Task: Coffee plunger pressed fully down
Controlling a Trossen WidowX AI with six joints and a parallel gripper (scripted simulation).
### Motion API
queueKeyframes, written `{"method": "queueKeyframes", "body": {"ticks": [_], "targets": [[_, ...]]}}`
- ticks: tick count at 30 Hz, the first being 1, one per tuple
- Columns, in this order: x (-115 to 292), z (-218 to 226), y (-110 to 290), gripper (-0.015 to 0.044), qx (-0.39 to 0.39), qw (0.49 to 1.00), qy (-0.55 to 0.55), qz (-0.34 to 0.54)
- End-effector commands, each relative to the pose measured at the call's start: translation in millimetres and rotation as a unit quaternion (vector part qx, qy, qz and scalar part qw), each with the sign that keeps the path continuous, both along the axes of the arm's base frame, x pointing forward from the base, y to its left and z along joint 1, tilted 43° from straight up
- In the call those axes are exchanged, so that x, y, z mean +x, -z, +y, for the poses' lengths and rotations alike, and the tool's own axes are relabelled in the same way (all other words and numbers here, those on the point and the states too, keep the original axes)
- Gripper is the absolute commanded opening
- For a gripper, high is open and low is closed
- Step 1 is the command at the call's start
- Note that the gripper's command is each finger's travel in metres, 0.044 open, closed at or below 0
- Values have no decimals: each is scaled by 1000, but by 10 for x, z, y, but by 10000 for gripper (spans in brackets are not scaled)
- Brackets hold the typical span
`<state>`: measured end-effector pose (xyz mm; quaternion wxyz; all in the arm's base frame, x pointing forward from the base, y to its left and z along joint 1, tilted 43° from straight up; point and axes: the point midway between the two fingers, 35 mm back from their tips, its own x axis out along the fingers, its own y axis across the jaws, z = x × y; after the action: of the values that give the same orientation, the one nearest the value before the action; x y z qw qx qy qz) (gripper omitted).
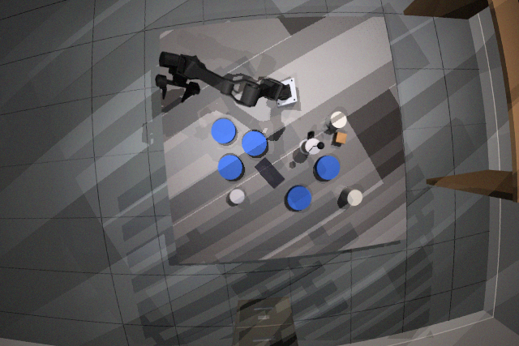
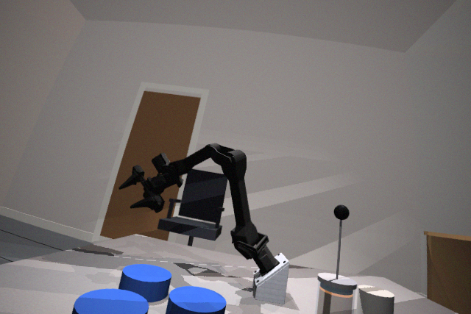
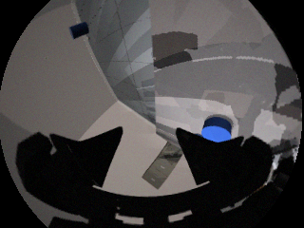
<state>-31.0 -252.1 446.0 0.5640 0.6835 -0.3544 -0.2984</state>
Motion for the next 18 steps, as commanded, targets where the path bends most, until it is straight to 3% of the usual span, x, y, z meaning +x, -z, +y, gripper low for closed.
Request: {"method": "queueKeyframes", "body": {"ticks": [1, 7, 18], "targets": [[11, -10, 5, 426, 0, 1000, -1, 0], [354, -178, 141, 440, 10, 999, -44, 9], [1507, -310, 503, 440, 9, 981, -176, 79]]}}
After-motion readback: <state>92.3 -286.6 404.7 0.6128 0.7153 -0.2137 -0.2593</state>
